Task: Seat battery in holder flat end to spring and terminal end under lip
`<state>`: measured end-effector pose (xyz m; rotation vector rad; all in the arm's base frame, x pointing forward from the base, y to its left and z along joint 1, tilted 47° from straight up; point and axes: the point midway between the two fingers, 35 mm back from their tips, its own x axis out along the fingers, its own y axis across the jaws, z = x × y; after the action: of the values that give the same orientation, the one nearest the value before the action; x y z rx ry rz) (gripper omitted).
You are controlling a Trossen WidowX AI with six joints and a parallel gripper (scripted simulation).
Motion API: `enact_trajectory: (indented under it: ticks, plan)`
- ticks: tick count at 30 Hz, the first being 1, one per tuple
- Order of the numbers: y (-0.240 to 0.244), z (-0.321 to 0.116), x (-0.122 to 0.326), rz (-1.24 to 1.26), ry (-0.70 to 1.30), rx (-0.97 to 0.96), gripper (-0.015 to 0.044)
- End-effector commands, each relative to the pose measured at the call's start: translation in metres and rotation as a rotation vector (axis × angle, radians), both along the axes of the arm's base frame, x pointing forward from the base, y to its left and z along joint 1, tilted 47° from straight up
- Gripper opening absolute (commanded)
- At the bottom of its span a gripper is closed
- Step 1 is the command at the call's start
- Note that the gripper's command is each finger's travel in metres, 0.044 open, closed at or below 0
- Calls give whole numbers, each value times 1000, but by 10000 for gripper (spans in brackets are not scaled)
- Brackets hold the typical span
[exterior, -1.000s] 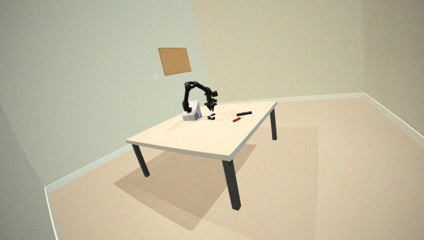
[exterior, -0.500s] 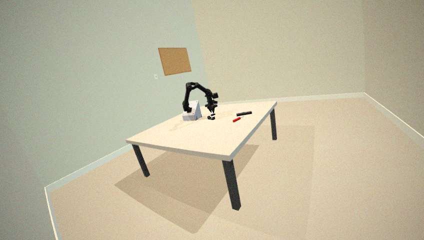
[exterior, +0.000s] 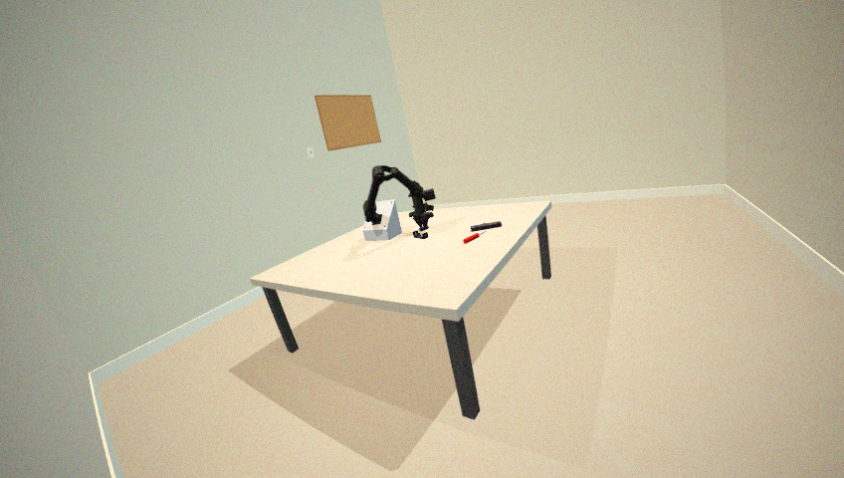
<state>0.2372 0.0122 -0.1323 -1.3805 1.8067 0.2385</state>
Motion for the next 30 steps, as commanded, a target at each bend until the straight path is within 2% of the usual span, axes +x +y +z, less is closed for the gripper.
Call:
enact_trajectory:
  ticks: [1,2,7,11,17,23,30]
  plan:
    - [-5,-4,-2,5,7,-8,234]
    - [-5,-4,-2,5,7,-8,234]
    - [-5,-4,-2,5,7,-8,103]
    - [-5,-4,-2,5,7,-8,77]
    - [-4,-3,-2,5,7,-8,72]
    - [30,30,1,5,7,-5,72]
    - [28,37,6,75,75,3,72]
